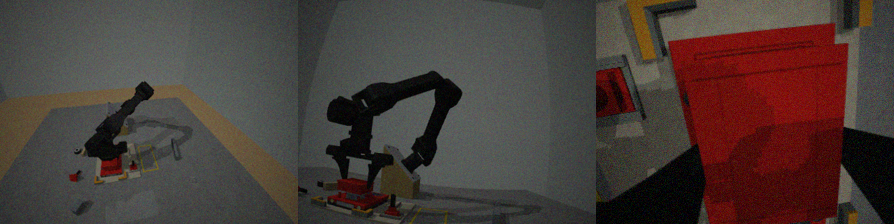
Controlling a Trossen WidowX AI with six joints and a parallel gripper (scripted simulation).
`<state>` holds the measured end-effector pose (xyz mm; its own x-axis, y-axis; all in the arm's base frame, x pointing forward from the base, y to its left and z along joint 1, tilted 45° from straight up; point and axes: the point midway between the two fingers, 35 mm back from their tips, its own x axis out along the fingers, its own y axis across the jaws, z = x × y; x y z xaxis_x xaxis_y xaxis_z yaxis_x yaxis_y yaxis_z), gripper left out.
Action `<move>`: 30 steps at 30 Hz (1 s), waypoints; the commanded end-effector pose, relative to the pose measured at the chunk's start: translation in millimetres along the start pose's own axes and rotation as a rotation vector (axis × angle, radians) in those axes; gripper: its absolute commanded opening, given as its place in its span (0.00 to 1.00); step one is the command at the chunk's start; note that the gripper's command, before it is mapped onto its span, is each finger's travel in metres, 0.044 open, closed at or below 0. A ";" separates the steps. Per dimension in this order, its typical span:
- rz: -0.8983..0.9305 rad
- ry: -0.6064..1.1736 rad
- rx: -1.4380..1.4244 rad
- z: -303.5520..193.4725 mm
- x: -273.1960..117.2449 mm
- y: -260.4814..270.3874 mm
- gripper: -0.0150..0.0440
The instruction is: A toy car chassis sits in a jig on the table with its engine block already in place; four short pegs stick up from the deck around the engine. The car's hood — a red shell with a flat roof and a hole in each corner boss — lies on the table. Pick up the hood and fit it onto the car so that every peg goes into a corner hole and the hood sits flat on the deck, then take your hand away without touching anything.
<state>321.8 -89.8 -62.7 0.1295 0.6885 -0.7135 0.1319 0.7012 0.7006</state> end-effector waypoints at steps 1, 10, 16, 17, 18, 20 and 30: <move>0.003 -0.002 0.003 0.3 1.9 0.3 0.25; 0.004 -0.002 0.003 0.3 6.0 0.2 0.25; 0.004 -0.002 0.003 0.3 8.7 0.1 0.25; 0.004 -0.002 0.003 0.3 9.1 0.1 0.25; 0.004 -0.002 0.003 0.3 9.6 0.1 0.25; 0.004 -0.002 0.003 0.2 10.5 0.0 0.25; 0.004 -0.002 0.003 0.1 14.9 -0.1 0.25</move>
<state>323.4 -80.9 -72.3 0.1296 0.6888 -0.7133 0.1317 0.7010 0.7009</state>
